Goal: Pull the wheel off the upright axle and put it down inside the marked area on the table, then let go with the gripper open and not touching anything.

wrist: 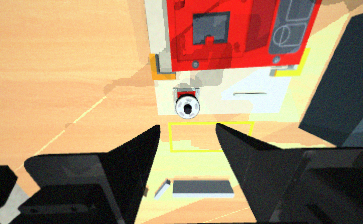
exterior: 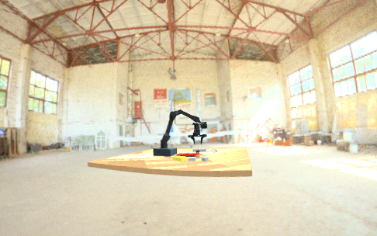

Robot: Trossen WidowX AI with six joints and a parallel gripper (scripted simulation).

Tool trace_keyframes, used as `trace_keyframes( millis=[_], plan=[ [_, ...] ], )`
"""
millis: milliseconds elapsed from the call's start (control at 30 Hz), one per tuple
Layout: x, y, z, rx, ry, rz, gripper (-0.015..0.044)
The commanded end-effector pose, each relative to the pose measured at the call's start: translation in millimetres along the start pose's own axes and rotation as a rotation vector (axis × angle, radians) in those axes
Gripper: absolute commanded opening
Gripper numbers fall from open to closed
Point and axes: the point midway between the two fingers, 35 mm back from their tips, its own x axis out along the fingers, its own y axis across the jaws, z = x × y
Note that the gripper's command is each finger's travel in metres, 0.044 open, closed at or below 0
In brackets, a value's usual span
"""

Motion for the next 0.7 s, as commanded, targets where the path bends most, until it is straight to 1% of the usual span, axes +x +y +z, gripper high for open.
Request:
trace_keyframes(
  millis=[0, 167, 333, 400, 667],
  plan=[
    [23, -1, 0, 0.005, -0.006, -0.013, 0.03],
    [64, -3, 1, 0.005, -0.006, -0.013, 0.03],
    [70, -3, 2, 0.005, -0.006, -0.013, 0.03],
    [66, -5, 1, 0.001, -0.003, -0.026, 0.0247],
    [66, -5, 1, 0.001, -0.003, -0.026, 0.0194]
  ],
)
